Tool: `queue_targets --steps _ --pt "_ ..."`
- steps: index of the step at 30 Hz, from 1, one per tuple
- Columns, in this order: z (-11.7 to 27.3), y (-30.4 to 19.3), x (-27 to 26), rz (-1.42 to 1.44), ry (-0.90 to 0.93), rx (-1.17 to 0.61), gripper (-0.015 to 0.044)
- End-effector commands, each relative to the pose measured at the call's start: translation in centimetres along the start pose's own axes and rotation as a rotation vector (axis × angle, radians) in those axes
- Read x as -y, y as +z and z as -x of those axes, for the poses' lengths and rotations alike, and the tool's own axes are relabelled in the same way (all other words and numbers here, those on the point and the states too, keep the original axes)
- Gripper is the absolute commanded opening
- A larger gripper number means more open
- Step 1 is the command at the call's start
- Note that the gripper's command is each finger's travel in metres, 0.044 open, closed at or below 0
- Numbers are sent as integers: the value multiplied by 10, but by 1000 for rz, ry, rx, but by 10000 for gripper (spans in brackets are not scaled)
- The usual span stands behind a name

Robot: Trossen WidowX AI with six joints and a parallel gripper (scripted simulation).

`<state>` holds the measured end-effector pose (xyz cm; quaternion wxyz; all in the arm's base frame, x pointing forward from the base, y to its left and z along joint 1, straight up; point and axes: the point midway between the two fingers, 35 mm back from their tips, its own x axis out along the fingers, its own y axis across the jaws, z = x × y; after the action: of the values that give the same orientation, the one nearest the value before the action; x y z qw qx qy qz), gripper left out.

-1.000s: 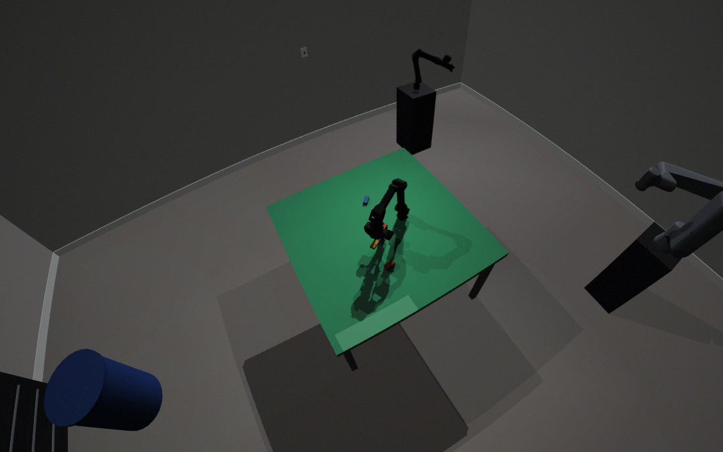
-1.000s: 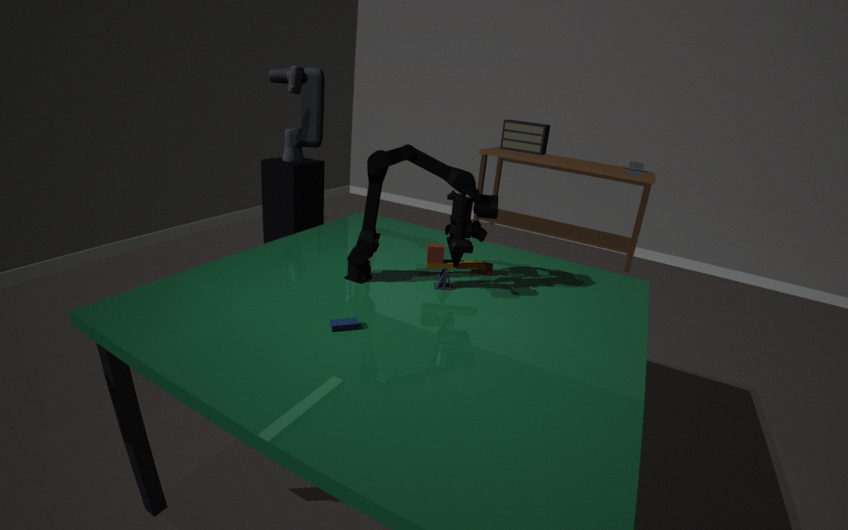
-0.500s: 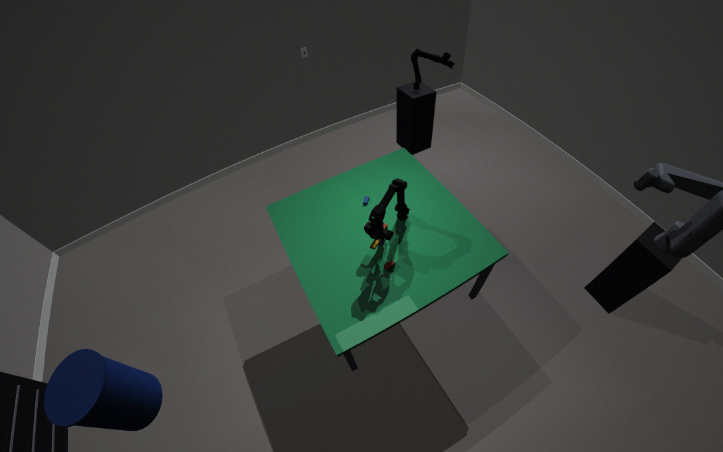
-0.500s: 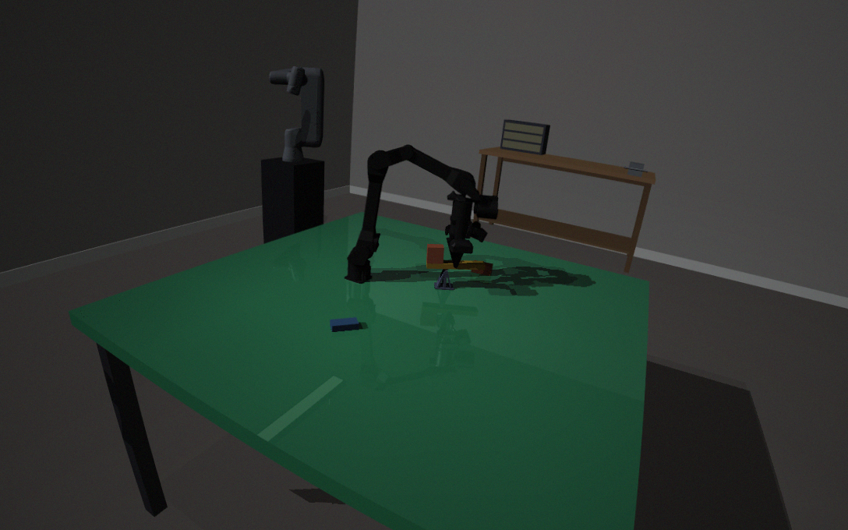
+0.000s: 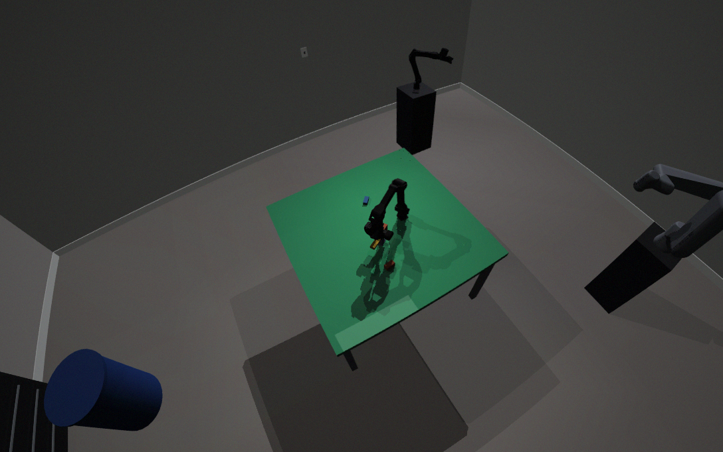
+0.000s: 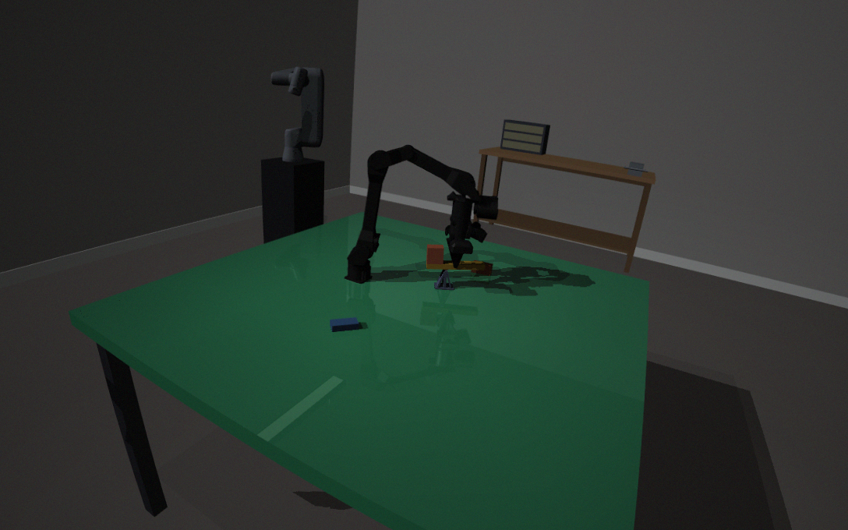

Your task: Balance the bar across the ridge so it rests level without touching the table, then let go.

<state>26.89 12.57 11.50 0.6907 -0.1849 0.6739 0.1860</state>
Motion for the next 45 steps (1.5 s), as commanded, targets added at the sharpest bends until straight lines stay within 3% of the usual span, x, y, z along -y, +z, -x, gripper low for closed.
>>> queue_targets --steps 1,45 --pt "-1 0 0 1 2 1 0" --pt "-4 0 -1 1 2 1 0"
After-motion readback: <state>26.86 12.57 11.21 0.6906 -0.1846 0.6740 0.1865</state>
